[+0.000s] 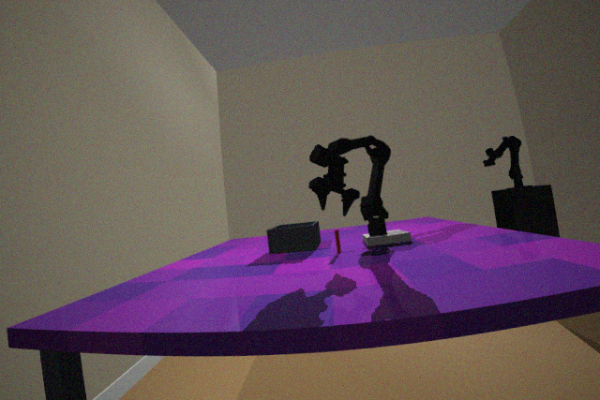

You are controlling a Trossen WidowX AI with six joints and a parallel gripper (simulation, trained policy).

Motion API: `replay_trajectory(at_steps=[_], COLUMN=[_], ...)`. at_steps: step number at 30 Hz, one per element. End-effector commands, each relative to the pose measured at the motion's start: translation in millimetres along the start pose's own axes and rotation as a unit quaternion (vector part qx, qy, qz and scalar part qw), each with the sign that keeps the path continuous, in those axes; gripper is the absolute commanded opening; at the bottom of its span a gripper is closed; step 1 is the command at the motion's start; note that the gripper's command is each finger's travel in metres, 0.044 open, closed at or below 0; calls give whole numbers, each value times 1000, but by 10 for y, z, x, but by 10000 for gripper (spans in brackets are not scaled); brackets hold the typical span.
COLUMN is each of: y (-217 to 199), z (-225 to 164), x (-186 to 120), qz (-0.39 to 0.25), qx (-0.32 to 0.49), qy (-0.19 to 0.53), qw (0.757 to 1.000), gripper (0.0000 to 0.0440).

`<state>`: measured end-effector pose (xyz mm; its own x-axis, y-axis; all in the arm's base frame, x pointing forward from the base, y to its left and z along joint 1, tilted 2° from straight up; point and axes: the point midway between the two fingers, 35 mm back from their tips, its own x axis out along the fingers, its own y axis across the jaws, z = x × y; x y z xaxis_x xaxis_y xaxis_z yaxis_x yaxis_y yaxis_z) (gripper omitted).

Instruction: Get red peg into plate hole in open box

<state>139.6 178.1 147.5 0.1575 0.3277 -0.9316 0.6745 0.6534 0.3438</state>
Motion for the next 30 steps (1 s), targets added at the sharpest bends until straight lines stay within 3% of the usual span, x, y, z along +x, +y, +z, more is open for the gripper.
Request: replay_trajectory(at_steps=[1,17,30], y=[-108,-299,-453], z=[78,289,411], x=[-1,293,814], qz=[-47,-145,-168], qx=[-4,-26,-45], qy=[-12,-37,-64], qw=[999,988,983], gripper=[440,440,440])
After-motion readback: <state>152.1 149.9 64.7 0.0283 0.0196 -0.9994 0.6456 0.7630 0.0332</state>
